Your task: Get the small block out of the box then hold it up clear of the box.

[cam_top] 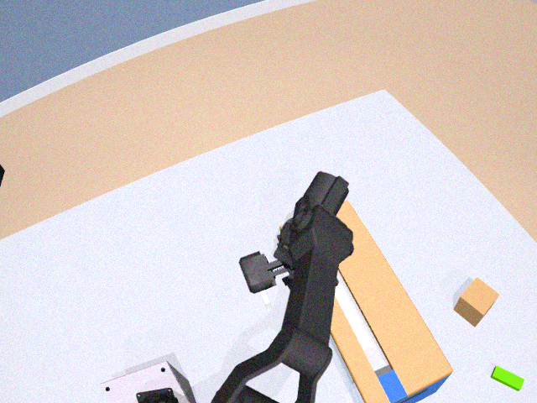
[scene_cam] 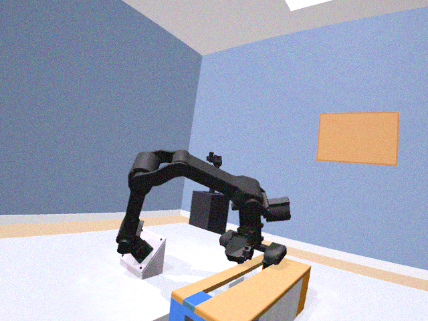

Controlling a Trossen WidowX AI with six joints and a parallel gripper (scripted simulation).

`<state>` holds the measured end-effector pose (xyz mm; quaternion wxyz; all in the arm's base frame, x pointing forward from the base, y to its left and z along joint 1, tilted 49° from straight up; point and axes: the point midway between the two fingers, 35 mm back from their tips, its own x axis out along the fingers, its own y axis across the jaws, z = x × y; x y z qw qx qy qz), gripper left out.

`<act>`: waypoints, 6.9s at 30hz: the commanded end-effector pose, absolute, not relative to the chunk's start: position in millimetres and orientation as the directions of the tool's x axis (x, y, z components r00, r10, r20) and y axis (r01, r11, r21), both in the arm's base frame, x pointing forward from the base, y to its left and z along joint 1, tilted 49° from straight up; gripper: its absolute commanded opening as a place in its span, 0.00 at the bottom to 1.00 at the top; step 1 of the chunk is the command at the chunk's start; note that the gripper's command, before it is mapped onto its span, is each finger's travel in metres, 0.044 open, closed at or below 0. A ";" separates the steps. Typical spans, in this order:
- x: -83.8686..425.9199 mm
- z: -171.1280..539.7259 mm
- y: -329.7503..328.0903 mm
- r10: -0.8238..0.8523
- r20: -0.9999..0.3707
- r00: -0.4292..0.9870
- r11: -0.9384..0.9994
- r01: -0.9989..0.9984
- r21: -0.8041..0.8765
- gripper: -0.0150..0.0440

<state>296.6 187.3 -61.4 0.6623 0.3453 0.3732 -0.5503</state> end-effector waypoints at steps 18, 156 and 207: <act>278.3 -39.0 243.2 -0.489 -0.856 0.170 0.314 0.949 0.008 0.80; 253.3 -138.7 185.2 -0.603 -0.591 0.535 -0.664 0.073 0.744 0.25; 184.6 -7.5 227.9 -0.405 -0.760 0.508 -0.470 0.597 0.650 0.25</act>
